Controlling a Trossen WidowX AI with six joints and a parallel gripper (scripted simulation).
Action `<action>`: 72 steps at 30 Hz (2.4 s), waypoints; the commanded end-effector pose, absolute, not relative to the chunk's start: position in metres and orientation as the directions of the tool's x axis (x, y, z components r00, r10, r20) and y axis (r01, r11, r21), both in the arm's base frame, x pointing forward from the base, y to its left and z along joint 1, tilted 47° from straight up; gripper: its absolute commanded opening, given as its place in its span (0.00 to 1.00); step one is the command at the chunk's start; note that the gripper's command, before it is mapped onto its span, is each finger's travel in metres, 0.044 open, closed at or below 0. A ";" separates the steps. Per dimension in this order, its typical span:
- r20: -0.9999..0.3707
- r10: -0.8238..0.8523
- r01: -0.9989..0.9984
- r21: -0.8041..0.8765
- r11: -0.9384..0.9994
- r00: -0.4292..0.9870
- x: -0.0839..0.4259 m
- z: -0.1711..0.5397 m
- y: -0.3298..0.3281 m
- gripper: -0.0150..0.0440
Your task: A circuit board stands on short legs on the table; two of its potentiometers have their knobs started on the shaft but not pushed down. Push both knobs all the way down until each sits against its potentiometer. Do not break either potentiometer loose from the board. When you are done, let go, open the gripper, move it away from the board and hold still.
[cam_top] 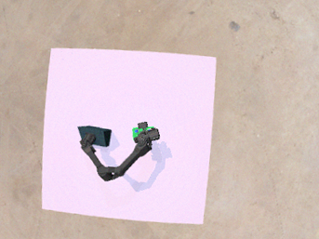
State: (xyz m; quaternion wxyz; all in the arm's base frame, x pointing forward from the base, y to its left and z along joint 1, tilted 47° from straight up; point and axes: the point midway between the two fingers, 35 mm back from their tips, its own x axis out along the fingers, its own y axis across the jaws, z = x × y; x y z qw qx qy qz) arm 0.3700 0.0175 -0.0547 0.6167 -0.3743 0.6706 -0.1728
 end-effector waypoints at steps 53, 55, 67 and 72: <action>-0.699 -0.715 0.997 0.054 -0.057 -0.003 0.382 -0.063 0.045 0.25; -0.699 -0.716 0.989 0.102 -0.106 -0.004 0.383 -0.064 0.046 0.25; -0.696 -0.718 0.845 0.375 -0.380 -0.014 0.385 -0.065 0.052 0.25; -0.695 -0.719 0.744 0.471 -0.474 -0.017 0.385 -0.065 0.054 0.25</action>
